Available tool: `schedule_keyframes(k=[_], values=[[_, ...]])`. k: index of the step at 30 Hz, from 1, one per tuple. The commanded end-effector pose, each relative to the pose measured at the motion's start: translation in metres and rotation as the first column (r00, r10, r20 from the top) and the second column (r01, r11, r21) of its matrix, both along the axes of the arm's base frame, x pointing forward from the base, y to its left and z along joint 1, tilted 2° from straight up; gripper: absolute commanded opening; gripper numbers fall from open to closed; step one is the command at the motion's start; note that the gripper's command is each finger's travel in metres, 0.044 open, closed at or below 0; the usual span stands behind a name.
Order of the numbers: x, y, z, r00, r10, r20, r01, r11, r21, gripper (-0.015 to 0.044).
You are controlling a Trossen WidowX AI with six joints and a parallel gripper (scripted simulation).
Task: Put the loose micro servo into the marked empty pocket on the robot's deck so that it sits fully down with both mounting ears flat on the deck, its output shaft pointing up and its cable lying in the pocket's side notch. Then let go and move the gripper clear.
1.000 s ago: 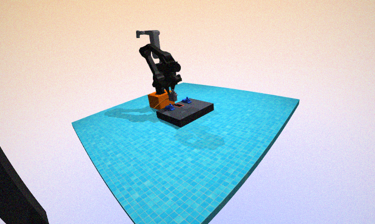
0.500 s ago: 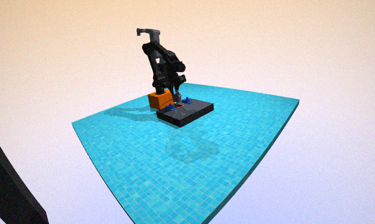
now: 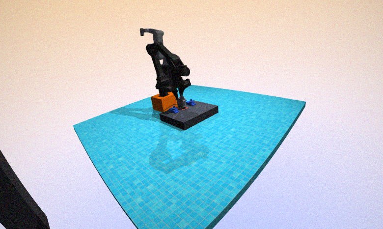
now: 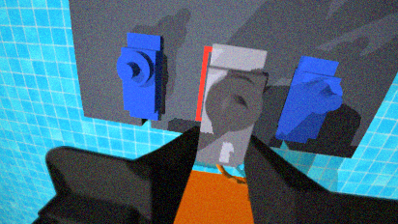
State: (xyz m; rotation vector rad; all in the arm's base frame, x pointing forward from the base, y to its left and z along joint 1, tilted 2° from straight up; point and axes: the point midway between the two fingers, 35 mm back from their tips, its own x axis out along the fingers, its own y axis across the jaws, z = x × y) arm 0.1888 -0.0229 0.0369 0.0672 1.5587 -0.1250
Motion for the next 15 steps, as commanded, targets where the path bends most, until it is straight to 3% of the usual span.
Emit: schedule_keyframes(k=[1, 15], values=[[0.0001, 0.0005, -0.0033, 1.0, 0.004, -0.001, -0.004, 1.0, 0.004, 0.0], [0.0002, 0.0004, -0.0074, 1.0, 0.004, -0.001, -0.004, 1.0, 0.004, 0.0]])
